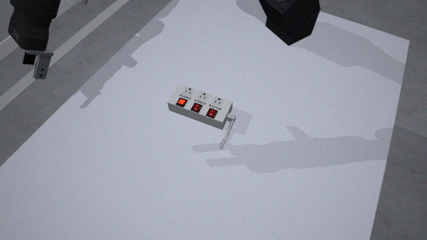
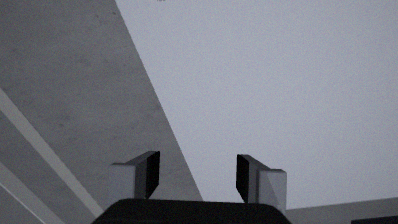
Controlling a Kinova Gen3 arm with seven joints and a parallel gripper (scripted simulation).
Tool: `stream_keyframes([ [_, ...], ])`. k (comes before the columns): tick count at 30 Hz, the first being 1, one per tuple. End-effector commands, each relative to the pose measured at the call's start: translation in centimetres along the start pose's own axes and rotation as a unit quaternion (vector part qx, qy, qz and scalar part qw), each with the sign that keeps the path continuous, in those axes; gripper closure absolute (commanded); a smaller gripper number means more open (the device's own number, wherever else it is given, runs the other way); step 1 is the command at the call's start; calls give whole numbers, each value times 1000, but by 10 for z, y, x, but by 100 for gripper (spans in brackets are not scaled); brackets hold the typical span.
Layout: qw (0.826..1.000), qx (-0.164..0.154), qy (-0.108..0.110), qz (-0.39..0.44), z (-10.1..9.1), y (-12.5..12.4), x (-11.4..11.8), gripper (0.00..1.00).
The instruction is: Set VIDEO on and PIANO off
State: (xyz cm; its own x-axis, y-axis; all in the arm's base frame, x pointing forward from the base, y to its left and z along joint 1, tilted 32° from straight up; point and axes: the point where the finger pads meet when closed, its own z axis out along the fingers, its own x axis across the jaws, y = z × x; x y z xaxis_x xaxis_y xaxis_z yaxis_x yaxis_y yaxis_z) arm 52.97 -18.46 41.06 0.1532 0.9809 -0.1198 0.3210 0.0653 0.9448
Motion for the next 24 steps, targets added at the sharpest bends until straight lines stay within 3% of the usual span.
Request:
stream_keyframes([
  [1, 1000, 0, -3, -1, -1, 0, -2, 0],
  [24, 999, 35, 0, 0, -2, -21, 25, 0],
])
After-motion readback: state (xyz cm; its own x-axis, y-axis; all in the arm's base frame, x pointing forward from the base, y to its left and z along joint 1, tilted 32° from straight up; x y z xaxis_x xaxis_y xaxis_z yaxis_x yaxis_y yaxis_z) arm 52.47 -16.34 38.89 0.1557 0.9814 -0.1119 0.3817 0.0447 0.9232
